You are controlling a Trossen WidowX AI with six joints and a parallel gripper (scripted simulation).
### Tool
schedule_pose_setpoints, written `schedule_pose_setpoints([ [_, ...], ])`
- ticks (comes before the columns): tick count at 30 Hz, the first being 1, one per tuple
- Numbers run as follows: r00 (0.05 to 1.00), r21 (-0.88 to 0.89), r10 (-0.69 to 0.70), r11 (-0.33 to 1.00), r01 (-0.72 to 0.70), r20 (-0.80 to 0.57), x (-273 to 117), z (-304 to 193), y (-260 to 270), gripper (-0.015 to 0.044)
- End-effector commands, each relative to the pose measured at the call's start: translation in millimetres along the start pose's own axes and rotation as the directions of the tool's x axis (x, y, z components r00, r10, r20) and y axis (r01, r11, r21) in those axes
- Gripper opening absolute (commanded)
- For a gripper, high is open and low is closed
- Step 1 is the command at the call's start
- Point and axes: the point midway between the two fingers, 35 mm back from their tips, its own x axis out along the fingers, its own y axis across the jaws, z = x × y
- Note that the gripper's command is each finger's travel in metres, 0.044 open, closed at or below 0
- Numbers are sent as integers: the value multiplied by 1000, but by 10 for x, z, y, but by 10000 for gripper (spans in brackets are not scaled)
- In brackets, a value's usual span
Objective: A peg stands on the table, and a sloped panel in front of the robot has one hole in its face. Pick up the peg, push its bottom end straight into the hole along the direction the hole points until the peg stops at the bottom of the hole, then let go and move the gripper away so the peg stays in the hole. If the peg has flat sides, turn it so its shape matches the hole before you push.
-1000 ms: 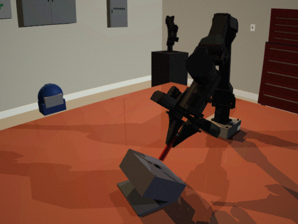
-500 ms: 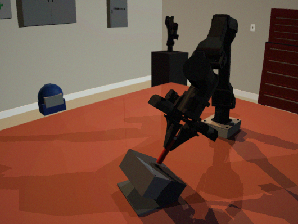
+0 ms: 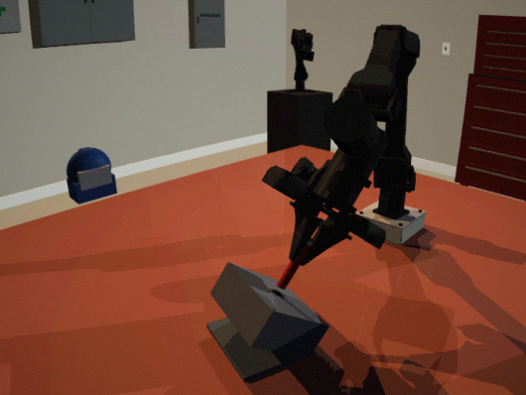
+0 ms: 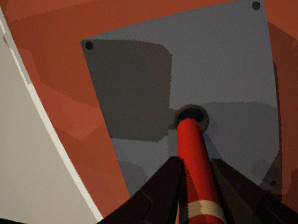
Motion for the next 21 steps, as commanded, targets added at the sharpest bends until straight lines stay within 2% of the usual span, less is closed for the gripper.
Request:
schedule_pose_setpoints([
  [1,1000,0,-1,1000,1,2,6,11,-21,0],
  [21,1000,0,-1,1000,1,2,74,24,-29,0],
])
